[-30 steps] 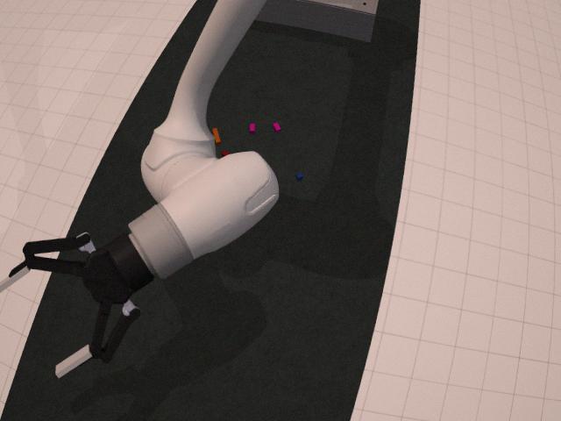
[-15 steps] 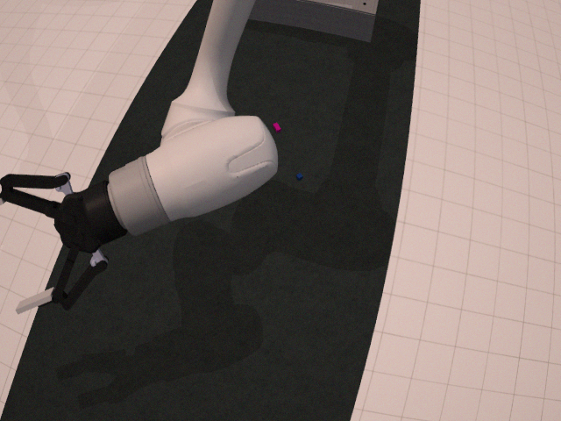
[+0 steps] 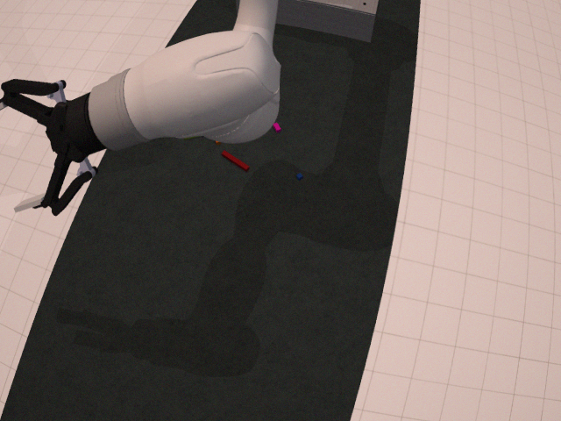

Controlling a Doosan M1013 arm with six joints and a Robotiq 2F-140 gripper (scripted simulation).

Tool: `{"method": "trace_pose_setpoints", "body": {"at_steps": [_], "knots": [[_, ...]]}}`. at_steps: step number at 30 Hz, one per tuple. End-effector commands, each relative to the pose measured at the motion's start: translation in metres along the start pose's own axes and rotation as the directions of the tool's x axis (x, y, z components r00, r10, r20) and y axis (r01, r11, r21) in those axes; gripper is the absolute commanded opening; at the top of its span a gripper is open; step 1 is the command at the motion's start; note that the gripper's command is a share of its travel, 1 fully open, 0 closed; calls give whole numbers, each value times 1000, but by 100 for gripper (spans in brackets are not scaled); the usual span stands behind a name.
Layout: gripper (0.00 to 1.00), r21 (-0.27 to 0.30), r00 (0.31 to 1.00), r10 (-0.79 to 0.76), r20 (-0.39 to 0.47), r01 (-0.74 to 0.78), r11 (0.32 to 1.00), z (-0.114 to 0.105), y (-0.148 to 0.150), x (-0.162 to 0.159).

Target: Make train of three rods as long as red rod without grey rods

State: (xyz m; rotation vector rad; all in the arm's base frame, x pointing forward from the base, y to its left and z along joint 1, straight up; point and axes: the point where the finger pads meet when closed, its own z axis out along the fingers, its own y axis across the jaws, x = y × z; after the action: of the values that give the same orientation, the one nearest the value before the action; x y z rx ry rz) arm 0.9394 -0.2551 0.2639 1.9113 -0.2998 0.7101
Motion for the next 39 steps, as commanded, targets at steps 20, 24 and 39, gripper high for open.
{"method": "trace_pose_setpoints", "body": {"at_steps": [20, 24, 39], "knots": [[100, 394, 854, -232, 467, 34, 918, -124, 65, -136], [100, 488, 825, -286, 487, 15, 873, -155, 66, -149], [100, 834, 784, -479, 395, -88, 544, -306, 73, -170]]}}
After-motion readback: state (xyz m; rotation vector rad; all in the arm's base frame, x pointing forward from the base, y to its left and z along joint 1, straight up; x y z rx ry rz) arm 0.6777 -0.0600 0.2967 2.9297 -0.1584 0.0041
